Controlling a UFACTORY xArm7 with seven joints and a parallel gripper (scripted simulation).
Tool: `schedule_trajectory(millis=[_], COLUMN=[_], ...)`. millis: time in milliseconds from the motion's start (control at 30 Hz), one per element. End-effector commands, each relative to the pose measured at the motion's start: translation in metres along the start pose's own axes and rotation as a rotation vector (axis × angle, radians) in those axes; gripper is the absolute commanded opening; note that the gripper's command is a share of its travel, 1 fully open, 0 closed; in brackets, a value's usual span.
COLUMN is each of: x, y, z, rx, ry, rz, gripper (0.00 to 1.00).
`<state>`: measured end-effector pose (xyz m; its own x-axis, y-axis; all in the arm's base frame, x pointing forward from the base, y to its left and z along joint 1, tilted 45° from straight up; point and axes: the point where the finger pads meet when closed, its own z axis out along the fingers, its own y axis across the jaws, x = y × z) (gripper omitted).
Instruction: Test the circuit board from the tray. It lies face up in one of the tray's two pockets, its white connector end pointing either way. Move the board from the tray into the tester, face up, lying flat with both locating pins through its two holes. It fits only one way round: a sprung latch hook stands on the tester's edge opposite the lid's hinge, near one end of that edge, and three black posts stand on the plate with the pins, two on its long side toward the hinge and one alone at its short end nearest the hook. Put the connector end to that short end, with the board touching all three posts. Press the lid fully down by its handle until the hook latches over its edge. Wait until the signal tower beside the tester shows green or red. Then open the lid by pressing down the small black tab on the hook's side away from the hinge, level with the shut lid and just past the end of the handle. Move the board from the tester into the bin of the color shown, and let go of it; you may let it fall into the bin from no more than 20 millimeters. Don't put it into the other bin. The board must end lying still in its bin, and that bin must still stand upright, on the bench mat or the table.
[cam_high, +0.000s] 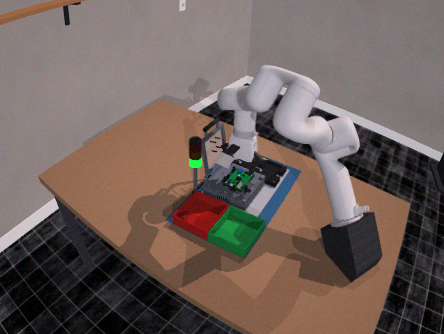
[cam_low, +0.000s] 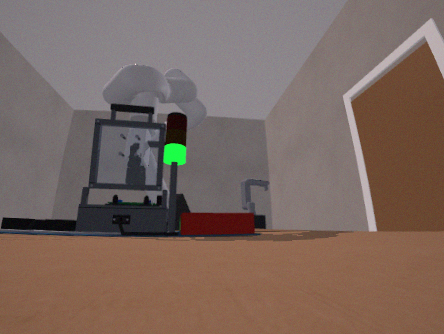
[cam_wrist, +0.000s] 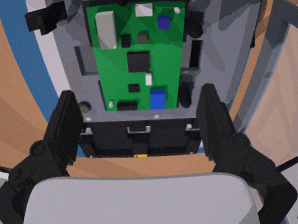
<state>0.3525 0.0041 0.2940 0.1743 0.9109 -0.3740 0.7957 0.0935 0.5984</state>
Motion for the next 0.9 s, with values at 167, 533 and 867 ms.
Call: schedule_trajectory(millis=[167, 533, 867], x=[0.000, 0.000, 0.000], y=[0.001, 0.001, 0.001], z=[0.027, 0.043, 0.043], rx=[-0.002, -0.002, -0.002], ry=[0.001, 0.001, 0.001], rz=[0.000, 0.000, 0.000], gripper=[1.00, 1.00, 0.95])
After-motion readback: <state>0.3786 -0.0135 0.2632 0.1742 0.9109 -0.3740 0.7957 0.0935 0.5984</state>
